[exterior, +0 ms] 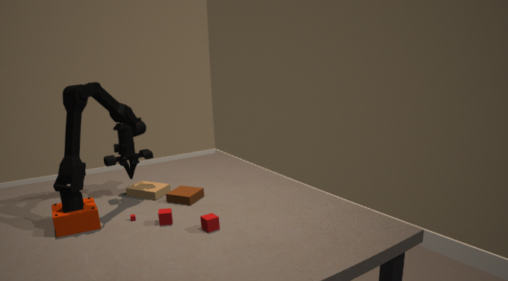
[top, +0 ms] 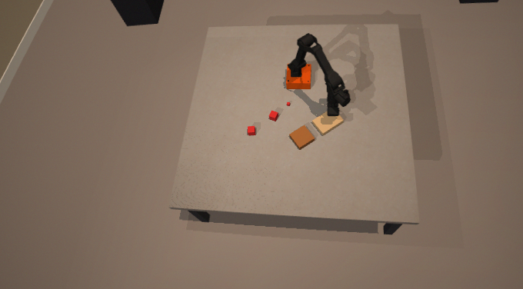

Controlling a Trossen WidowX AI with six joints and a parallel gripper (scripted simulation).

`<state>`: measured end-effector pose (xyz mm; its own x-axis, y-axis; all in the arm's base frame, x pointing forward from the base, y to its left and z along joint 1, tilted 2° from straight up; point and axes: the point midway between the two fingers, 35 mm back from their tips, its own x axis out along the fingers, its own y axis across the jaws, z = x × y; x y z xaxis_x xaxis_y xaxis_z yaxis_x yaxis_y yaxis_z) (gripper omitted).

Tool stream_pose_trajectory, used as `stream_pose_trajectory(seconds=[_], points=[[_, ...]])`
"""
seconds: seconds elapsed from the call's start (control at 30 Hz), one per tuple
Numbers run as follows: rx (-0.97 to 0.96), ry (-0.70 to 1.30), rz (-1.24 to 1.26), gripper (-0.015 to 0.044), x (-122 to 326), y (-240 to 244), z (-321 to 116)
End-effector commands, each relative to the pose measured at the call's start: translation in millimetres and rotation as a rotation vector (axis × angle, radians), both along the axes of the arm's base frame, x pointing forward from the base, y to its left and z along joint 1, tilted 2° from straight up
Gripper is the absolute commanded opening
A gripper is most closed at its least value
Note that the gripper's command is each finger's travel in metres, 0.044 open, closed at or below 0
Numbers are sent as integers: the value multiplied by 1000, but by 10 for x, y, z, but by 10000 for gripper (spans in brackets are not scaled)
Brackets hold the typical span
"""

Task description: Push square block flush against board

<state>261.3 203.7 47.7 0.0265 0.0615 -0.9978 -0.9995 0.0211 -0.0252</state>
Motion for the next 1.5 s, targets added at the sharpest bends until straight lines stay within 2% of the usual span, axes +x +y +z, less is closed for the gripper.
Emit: stream_pose_trajectory(seconds=[0.0,0.5,0.67,0.83,1.47], points=[[-12,2,129,0,3,109,-26],[-19,-21,620,0,-6,568,-23],[-19,-21,626,0,-4,577,-54],[-19,-21,626,0,-2,601,-574],[-20,-21,626,0,101,473,-580]])
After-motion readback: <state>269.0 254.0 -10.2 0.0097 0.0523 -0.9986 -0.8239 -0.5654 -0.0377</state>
